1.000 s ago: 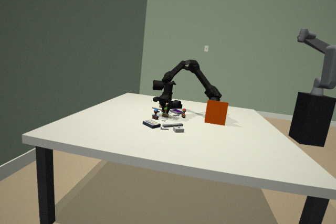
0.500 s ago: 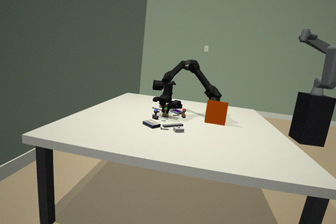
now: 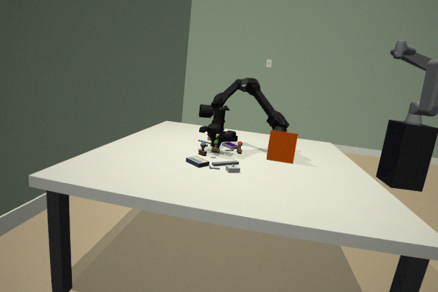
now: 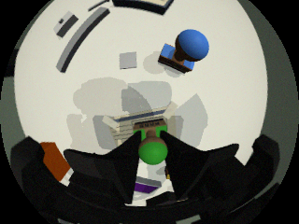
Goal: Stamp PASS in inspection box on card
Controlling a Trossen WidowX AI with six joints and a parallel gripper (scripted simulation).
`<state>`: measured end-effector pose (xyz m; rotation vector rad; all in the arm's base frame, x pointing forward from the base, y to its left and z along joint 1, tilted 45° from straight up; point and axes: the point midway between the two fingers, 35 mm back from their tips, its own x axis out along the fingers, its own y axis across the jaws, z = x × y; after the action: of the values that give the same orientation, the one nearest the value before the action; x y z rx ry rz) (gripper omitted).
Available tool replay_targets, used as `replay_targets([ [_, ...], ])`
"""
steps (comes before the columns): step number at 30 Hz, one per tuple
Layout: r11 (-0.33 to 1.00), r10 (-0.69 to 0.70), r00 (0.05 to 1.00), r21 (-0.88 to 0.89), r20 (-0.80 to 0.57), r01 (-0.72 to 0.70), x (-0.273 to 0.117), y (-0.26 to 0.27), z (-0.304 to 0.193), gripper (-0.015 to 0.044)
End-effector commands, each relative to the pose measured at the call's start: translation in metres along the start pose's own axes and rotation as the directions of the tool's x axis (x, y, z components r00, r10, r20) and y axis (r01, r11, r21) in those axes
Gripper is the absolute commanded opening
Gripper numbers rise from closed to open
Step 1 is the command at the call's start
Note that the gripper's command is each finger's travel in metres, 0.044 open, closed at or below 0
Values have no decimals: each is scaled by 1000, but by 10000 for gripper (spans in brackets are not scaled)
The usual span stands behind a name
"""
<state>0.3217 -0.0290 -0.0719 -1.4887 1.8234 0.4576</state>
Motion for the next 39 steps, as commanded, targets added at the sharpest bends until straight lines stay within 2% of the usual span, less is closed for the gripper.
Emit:
replay_targets([
  [1,1000,-3,1000,1,-3,3,0,-1,0,0],
  [21,1000,-3,1000,1,-3,3,-10,-1,0,0],
  [39,1000,-2,1000,0,0,2,-38,-2,2,0],
])
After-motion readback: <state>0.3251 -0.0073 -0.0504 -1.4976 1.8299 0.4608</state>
